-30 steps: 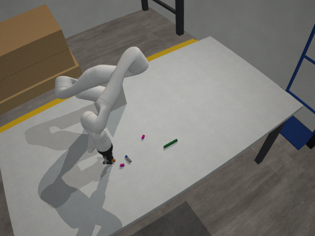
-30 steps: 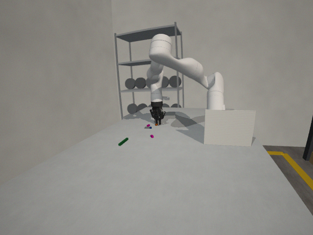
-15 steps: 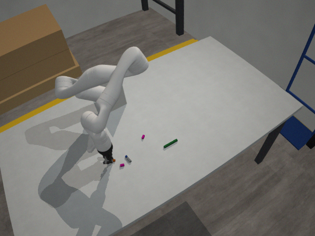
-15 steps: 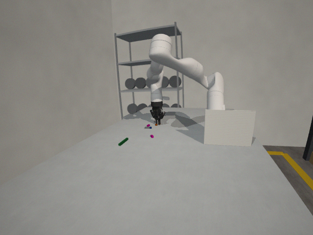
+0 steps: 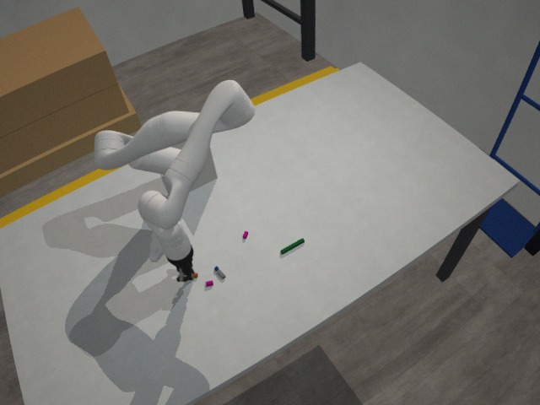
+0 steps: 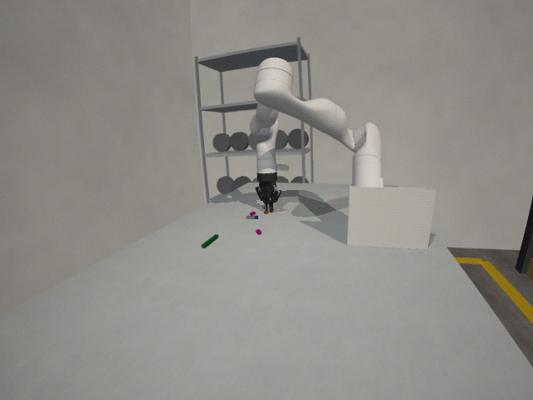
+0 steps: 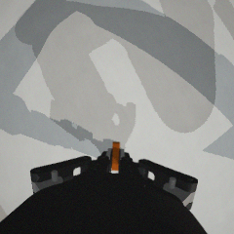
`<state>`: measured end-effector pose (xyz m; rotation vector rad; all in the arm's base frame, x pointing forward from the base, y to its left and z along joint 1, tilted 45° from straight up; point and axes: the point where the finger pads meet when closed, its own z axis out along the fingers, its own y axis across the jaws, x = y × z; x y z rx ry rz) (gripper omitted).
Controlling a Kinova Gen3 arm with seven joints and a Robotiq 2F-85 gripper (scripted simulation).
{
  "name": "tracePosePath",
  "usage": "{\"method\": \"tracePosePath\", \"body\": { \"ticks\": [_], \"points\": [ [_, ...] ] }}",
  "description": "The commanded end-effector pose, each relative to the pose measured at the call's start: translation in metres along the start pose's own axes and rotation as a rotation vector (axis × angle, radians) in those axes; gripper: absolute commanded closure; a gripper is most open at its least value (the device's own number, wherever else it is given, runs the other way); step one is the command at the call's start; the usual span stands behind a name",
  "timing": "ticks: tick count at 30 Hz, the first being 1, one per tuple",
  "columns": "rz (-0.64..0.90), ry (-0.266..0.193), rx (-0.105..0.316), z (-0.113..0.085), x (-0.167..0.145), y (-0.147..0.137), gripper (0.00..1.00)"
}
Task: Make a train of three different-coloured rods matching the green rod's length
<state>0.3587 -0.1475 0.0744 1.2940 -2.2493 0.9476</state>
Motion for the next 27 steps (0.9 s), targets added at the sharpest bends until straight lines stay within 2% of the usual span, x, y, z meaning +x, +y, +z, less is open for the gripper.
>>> {"method": "tracePosePath", "body": {
  "ticks": [1,7,11,15,20,22,27],
  "points": [
    [0.0,-0.001,0.001,0.0,0.0,0.0,0.95],
    [0.0,-0.001,0.001,-0.001,0.0,0.0,0.95],
    [0.0,-0.001,0.001,-0.01,0.0,0.0,0.95],
    [0.0,-0.001,0.001,-0.028,0.0,0.0,0.95],
    [0.0,-0.001,0.001,-0.06,0.0,0.0,0.95],
    [0.0,-0.001,0.001,-0.06,0.0,0.0,0.95],
    [0.0,-0.001,0.001,-0.089,0.0,0.0,0.95]
  ]
}}
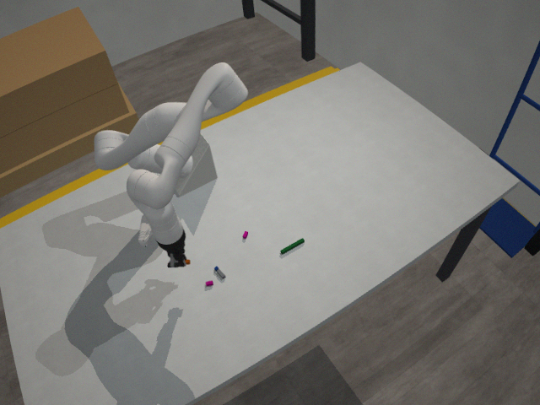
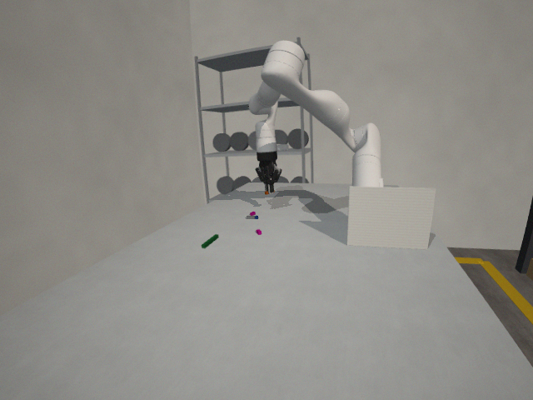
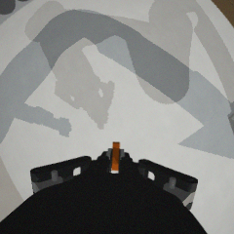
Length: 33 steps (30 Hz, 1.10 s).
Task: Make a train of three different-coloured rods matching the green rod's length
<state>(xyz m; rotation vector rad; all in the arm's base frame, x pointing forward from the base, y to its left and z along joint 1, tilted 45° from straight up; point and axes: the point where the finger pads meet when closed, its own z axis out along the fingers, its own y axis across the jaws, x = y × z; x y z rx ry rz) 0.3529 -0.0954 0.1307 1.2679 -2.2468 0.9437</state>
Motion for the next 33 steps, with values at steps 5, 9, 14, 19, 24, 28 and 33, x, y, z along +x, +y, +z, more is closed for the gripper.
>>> {"method": "tracePosePath", "body": {
  "ticks": [5,9,14,19,24,28,33],
  "points": [
    [-0.009,-0.017,0.012,-0.024,-0.005,-0.003,0.95],
    [-0.009,-0.017,0.012,-0.024,-0.005,-0.003,0.95],
    [-0.009,-0.017,0.012,-0.024,-0.005,-0.003,0.95],
    [-0.006,-0.017,0.012,-0.024,-0.006,-0.003,0.95],
    [0.024,-0.018,0.014,-0.025,-0.009,-0.005,0.95],
    [0.063,-0.019,0.015,-0.025,-0.014,-0.007,0.95],
    [0.139,-0.021,0.017,-0.027,-0.023,-0.011,0.95]
  ]
}}
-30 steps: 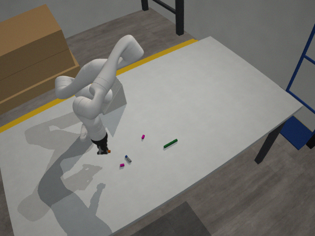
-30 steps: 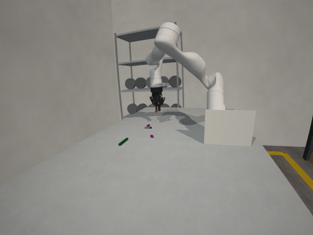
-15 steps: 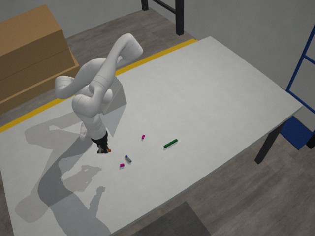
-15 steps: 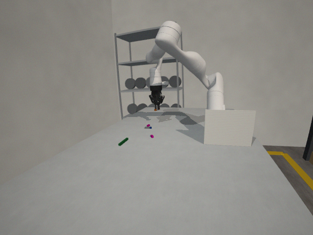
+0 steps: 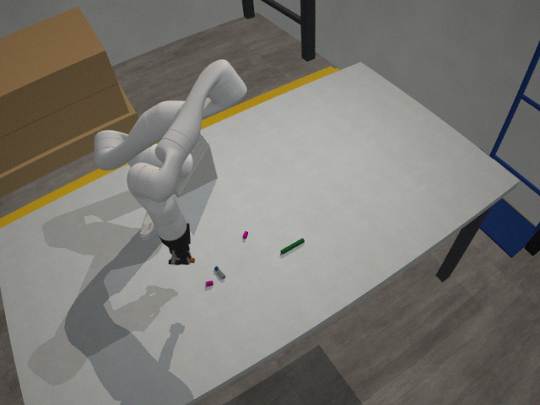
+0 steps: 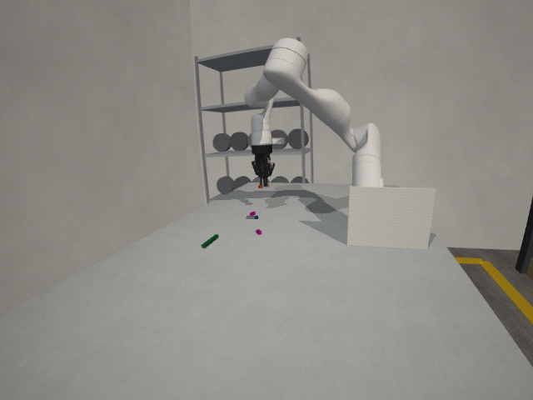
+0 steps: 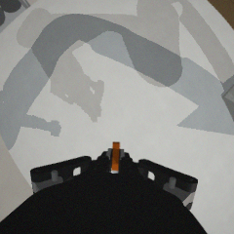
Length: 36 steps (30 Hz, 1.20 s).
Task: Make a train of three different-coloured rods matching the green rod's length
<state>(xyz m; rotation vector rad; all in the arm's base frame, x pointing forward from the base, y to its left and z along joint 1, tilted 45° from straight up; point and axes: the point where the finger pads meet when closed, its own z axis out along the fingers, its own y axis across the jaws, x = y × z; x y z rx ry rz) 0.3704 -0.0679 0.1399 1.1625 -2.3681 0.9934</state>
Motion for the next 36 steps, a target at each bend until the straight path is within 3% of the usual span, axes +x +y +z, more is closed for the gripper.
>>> {"method": "tracePosePath", "body": {
  "ticks": [1,24,36],
  "points": [
    [0.036,0.005,0.005,-0.001,-0.006,-0.003,0.95],
    [0.611,0.002,0.006,0.0,-0.084,-0.009,0.95],
    [0.731,0.008,0.002,0.002,-0.101,-0.006,0.95]
  ]
}}
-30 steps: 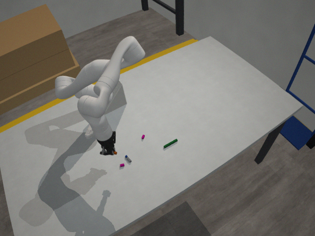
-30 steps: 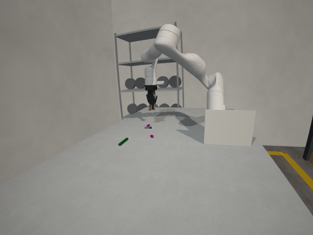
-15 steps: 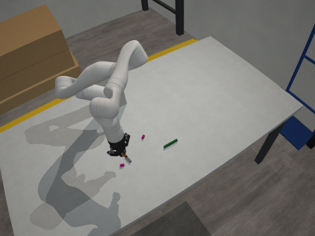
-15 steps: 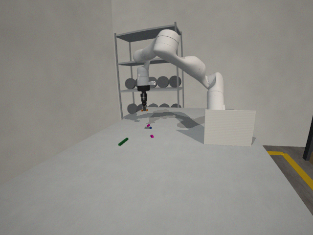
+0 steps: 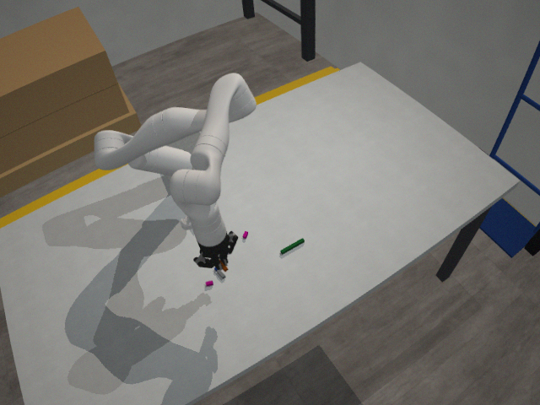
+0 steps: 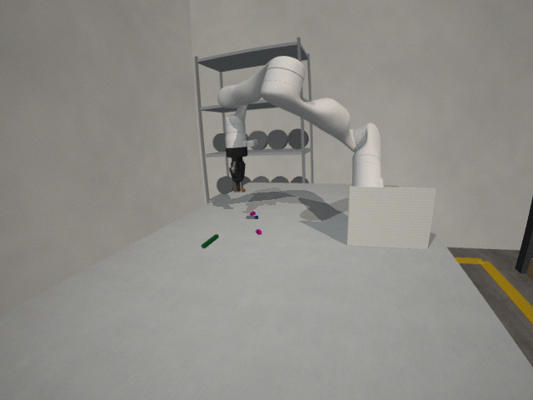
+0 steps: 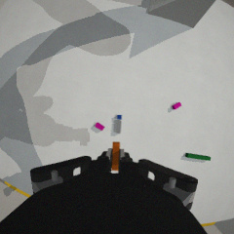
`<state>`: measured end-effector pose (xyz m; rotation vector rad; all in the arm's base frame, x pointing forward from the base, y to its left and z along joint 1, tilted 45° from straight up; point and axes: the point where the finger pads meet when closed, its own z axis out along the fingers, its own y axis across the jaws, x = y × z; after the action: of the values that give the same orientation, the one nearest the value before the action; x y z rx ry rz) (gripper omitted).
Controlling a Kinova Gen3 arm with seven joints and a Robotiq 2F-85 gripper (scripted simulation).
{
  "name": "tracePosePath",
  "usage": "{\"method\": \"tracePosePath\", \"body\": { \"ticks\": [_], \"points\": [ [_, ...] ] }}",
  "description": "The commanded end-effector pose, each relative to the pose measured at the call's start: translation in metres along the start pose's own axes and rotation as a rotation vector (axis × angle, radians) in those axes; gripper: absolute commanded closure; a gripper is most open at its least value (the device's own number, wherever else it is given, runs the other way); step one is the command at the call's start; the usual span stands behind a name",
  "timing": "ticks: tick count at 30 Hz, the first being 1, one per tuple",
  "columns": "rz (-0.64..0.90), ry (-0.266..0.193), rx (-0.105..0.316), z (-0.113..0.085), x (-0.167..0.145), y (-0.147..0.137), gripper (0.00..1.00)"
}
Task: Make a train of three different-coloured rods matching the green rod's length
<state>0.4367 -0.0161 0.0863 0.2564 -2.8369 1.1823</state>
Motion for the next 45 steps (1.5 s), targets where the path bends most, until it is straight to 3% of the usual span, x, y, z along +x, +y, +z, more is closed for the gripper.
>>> {"method": "tracePosePath", "body": {
  "ticks": [1,20,28,43,45],
  "points": [
    [0.005,0.001,0.003,0.0,-0.002,0.001,0.95],
    [0.011,0.001,0.003,0.001,-0.002,0.002,0.95],
    [0.011,0.001,0.003,0.01,-0.002,0.002,0.95],
    [0.011,0.001,0.003,0.071,-0.002,0.002,0.95],
    [0.011,0.001,0.003,0.071,-0.002,0.002,0.95]
  ]
}}
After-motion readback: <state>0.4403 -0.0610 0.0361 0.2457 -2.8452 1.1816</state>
